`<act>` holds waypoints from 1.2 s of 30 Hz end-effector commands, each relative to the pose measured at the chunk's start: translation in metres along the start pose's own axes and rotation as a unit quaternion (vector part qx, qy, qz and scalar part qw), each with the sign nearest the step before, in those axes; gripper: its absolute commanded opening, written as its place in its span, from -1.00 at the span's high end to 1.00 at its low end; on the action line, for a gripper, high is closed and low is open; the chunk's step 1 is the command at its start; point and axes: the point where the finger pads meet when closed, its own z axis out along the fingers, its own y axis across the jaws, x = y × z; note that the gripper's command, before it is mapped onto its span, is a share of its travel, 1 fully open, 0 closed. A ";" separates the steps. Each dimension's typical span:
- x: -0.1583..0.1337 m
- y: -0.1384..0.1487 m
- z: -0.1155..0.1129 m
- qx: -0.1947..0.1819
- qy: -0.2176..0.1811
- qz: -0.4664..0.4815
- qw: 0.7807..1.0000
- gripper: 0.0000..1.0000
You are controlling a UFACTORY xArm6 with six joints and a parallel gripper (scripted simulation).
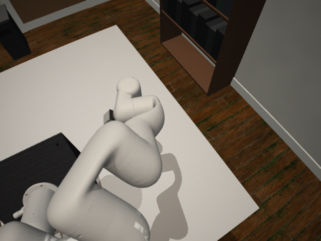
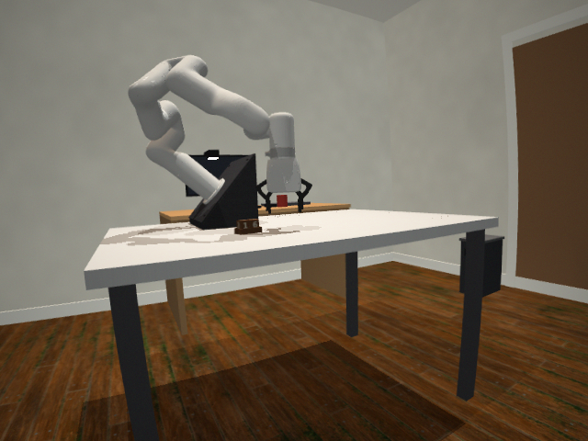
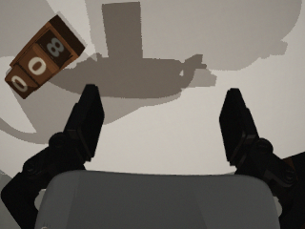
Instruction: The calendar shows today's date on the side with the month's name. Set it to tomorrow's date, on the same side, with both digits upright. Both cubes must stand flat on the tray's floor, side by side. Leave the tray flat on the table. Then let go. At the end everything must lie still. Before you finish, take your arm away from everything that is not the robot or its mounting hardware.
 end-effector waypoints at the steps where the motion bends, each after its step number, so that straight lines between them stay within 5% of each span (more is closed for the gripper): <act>1: 0.000 0.002 -0.001 -0.001 -0.004 0.051 0.999 -1.00; 36: 0.003 0.015 0.020 -0.001 -0.004 0.070 0.998 -1.00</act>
